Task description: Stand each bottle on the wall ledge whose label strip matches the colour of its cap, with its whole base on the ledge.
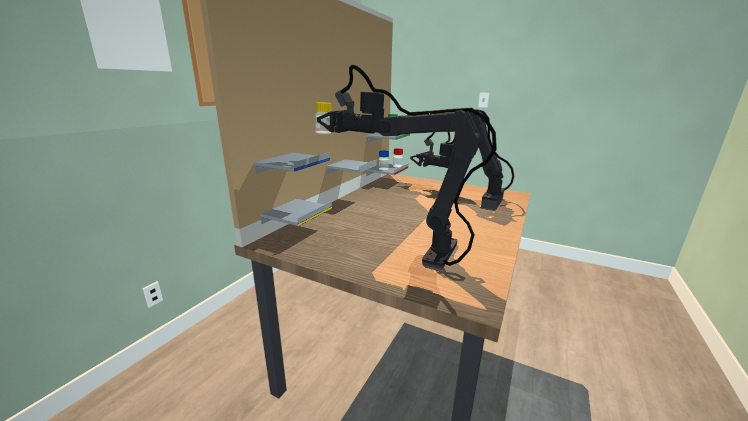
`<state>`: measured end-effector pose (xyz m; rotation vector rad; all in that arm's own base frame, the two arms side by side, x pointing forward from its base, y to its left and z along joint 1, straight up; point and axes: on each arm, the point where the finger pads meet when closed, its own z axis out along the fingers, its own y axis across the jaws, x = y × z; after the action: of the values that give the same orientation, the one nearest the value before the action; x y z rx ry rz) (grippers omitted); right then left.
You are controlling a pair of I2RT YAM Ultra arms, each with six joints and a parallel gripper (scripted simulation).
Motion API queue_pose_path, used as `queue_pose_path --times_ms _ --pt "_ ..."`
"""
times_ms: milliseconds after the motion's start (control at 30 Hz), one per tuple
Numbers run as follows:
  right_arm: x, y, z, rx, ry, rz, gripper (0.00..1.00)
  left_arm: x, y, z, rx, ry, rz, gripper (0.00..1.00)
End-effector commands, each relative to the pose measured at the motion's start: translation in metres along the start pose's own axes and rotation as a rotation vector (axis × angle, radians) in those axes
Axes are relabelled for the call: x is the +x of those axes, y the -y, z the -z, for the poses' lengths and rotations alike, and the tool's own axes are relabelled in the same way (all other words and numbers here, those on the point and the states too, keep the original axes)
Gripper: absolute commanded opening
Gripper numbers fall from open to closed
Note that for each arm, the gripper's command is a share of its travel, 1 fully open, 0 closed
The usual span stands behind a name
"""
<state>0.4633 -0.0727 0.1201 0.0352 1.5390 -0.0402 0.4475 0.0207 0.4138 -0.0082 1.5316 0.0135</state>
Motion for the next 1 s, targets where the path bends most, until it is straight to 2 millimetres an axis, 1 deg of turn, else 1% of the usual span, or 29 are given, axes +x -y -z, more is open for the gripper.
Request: queue_pose_path --times_ms 0,233,300,333,367,567,633,767,800,867,933,967 --pt "-0.008 -0.002 0.0 -0.008 0.022 0.01 0.72 -0.031 -0.005 0.029 -0.009 0.085 -0.005 0.52" --pt "-0.008 -0.002 0.0 -0.008 0.022 0.01 0.72 -0.031 -0.005 0.056 -0.009 0.089 -0.006 0.52" --pt "-0.008 -0.002 0.0 -0.008 0.022 0.01 0.72 -0.031 -0.005 0.056 -0.009 0.089 -0.006 0.52" --pt "-0.008 -0.002 0.0 -0.008 0.022 0.01 0.72 -0.021 -0.005 0.058 -0.008 0.055 -0.003 0.52" --pt "-0.008 -0.002 0.0 -0.008 0.022 0.01 0.72 -0.018 -0.005 0.061 -0.008 0.045 -0.002 0.52" --pt "-0.008 -0.002 0.0 -0.008 0.022 0.01 0.72 -0.017 -0.005 0.072 -0.008 0.043 -0.002 0.52" --pt "-0.008 -0.002 0.0 -0.008 0.022 0.01 0.72 -0.019 -0.004 0.074 -0.008 0.048 -0.003 0.52" --pt "-0.008 -0.002 0.0 -0.008 0.022 0.01 0.72 -0.009 -0.005 0.075 -0.009 0.021 0.0 0.52" --pt "-0.008 -0.002 0.0 -0.008 0.022 0.01 0.72 0.004 -0.005 0.075 -0.007 -0.019 0.004 0.52" --pt "-0.008 -0.002 0.0 -0.008 0.022 0.01 0.72 0.004 -0.005 0.075 -0.007 -0.019 0.004 0.52" --pt "-0.008 -0.002 0.0 -0.008 0.022 0.01 0.72 0.008 -0.005 0.076 -0.006 -0.028 0.005 0.52" --pt "-0.008 -0.002 0.0 -0.008 0.022 0.01 0.72 0.006 -0.005 0.076 -0.009 -0.023 0.005 0.52"
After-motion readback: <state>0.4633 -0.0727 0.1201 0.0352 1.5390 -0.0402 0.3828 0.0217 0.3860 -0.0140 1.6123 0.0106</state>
